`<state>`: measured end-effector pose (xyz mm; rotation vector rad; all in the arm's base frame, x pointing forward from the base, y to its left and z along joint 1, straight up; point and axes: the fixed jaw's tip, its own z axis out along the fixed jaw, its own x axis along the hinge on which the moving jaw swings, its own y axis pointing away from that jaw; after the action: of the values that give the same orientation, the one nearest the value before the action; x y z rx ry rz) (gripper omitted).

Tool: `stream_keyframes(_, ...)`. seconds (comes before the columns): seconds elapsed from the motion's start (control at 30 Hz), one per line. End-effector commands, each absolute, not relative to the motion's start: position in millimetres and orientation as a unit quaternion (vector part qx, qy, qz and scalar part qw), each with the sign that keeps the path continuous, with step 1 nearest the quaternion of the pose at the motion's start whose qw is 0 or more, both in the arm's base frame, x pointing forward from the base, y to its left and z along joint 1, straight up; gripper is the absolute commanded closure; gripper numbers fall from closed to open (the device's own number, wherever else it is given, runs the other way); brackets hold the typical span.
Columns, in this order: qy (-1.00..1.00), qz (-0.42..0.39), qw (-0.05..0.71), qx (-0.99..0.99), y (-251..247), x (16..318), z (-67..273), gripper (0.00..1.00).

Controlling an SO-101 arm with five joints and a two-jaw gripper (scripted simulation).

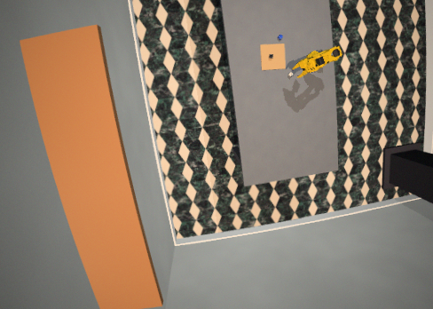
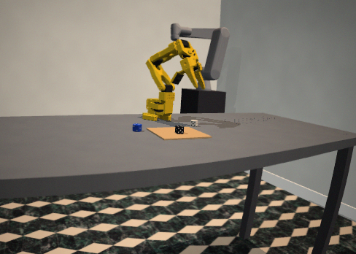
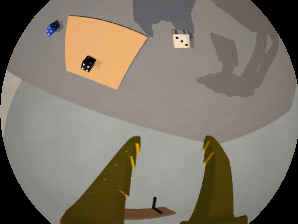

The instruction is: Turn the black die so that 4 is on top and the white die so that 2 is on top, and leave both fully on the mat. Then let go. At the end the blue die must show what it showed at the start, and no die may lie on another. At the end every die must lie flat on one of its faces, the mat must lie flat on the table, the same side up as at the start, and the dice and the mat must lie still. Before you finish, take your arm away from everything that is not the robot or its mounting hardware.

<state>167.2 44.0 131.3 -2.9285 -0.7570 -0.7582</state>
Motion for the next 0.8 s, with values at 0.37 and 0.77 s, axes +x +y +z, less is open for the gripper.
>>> stream_keyframes(0.37,-0.314,-0.263,-0.001,-0.912,48.9,166.7,134.1,0.72)
stream_keyframes(0.77,-0.327,-0.263,-0.003,-0.908,49.5,166.2,133.5,0.72)
